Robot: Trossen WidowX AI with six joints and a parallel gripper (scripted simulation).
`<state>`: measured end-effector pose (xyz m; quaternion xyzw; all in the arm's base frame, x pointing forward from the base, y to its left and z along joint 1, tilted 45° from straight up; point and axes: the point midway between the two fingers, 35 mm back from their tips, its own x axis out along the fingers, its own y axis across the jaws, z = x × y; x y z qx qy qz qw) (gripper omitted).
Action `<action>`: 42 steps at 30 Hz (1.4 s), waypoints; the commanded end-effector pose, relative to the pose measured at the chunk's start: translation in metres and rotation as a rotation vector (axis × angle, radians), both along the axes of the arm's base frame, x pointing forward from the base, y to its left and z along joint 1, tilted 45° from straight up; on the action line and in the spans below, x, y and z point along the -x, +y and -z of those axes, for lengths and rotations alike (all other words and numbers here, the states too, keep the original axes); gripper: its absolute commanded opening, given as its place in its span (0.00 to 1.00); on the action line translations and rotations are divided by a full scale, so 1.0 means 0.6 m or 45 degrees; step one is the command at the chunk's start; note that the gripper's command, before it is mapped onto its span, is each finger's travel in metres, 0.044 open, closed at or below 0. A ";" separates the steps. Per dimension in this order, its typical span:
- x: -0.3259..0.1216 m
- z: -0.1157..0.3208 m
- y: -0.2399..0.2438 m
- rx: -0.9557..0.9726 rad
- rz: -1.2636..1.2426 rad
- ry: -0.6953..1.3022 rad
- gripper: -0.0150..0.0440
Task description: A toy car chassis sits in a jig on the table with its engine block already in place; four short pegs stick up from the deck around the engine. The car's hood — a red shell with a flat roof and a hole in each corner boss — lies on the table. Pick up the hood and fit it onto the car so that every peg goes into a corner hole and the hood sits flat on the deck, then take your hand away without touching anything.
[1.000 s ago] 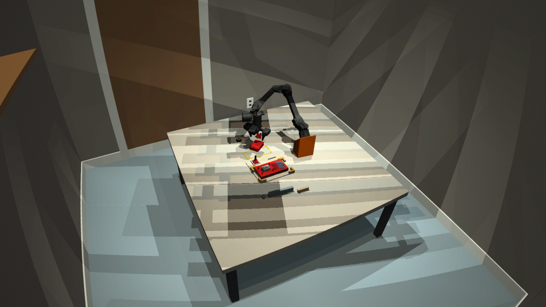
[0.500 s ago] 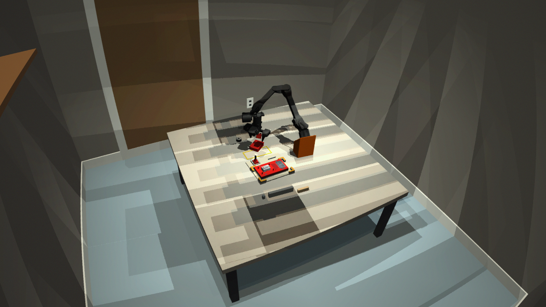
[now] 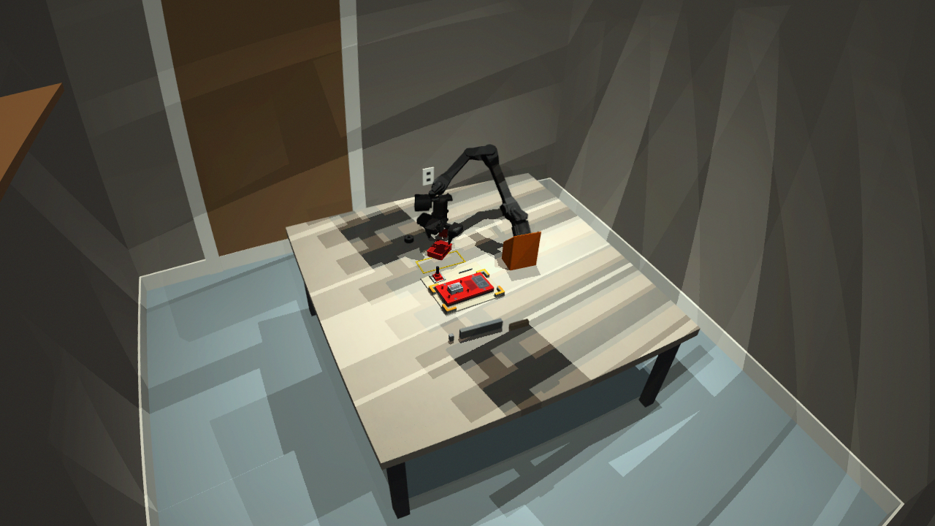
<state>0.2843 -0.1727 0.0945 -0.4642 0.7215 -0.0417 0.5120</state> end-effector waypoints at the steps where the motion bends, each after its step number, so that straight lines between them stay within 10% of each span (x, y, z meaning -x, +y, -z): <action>1: 0.003 0.009 -0.004 -0.007 0.002 0.014 1.00; 42: 0.005 0.035 -0.032 -0.003 0.001 0.015 1.00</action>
